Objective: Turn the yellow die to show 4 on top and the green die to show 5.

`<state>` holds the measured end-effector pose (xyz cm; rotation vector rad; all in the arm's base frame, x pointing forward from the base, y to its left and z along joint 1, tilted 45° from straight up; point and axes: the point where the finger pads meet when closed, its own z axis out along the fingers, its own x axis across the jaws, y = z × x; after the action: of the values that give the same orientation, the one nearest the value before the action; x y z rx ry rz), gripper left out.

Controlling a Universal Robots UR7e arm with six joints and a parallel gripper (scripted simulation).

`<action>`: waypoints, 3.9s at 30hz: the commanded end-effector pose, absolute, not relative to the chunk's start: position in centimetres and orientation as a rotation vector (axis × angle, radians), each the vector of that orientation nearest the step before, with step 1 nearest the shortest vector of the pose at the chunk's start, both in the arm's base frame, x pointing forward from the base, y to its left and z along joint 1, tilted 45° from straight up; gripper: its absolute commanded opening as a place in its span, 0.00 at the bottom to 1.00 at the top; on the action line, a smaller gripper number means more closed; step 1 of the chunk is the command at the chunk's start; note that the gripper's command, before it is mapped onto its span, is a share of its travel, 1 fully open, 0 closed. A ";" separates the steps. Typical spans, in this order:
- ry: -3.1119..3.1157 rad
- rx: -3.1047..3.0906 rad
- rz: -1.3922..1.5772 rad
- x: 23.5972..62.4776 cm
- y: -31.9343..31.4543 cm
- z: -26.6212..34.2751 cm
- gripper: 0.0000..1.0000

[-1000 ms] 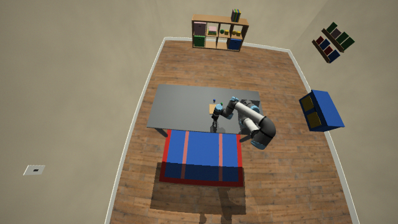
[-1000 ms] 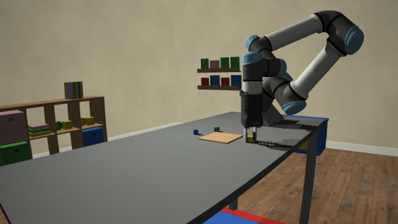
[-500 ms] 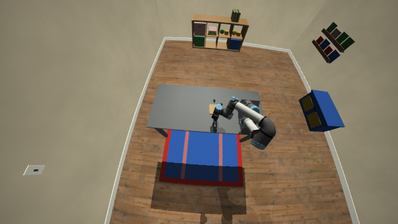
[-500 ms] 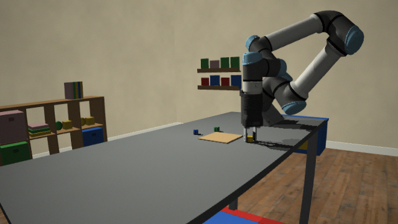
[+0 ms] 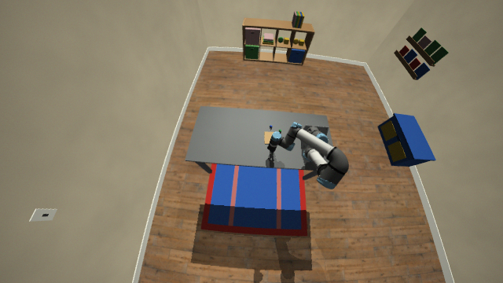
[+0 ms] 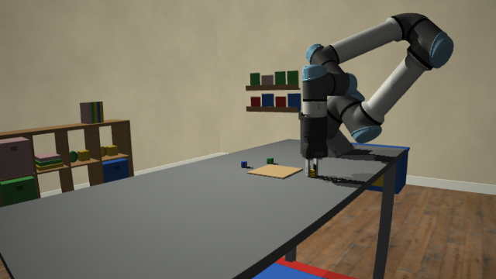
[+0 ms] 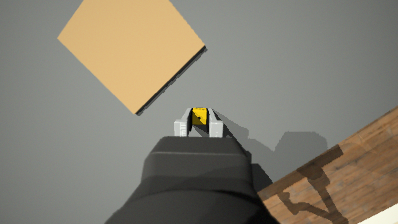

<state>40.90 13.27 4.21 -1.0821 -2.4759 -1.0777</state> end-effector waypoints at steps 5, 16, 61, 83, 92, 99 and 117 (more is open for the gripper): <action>-2.477 -1.083 -1.078 40.9 13.2 4.2 0.40; -2.477 -1.083 -1.078 40.9 13.2 4.2 0.40; -2.477 -1.083 -1.078 40.2 6.2 11.2 0.40; -2.506 -1.039 -1.100 40.6 7.1 10.9 0.40; -2.484 -1.062 -1.207 40.7 7.1 10.9 0.40; -2.407 -1.101 -1.458 40.5 7.1 10.7 0.40; -2.099 -1.171 -2.109 40.1 7.1 10.2 0.40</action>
<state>40.14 7.24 10.24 -1.1545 -2.1789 -1.9674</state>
